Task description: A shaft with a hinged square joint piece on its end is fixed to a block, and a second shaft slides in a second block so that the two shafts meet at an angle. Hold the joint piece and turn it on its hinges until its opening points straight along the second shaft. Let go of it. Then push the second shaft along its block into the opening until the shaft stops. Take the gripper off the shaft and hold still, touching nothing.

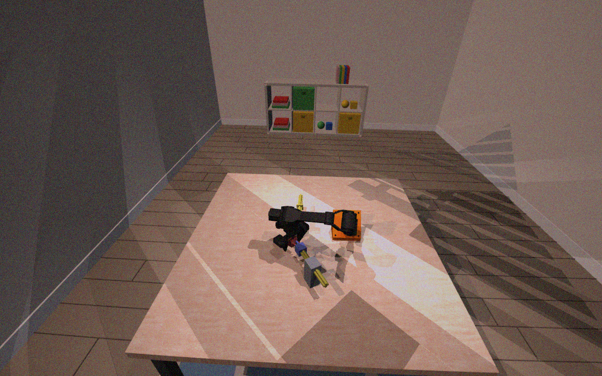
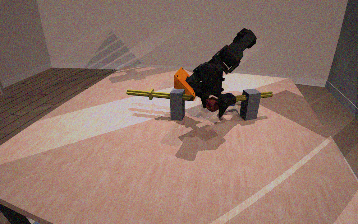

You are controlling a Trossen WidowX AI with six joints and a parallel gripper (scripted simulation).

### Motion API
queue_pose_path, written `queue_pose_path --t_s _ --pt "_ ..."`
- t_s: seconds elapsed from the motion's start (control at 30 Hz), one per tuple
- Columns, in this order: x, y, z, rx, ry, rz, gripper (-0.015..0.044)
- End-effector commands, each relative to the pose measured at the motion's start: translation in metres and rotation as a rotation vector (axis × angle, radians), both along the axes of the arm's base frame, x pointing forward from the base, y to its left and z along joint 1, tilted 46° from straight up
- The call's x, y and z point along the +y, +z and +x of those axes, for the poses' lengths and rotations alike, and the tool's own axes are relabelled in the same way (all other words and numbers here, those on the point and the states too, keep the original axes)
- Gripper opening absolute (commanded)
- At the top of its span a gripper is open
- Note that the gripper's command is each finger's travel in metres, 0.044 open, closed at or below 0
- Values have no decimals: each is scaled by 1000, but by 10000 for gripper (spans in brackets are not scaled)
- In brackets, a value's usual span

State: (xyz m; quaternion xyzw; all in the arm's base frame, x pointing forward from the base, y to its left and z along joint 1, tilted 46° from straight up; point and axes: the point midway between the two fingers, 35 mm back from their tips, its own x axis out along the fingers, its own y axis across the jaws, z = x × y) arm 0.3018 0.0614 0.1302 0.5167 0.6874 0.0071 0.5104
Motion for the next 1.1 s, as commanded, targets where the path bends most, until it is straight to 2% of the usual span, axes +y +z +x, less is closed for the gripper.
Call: queue_pose_path --t_s 0.0,0.3,1.07 --pt "3 -1 0 -1 -4 6 414" --pt "3 -1 0 -1 -4 6 182" --pt "3 -1 0 -1 -4 6 182"
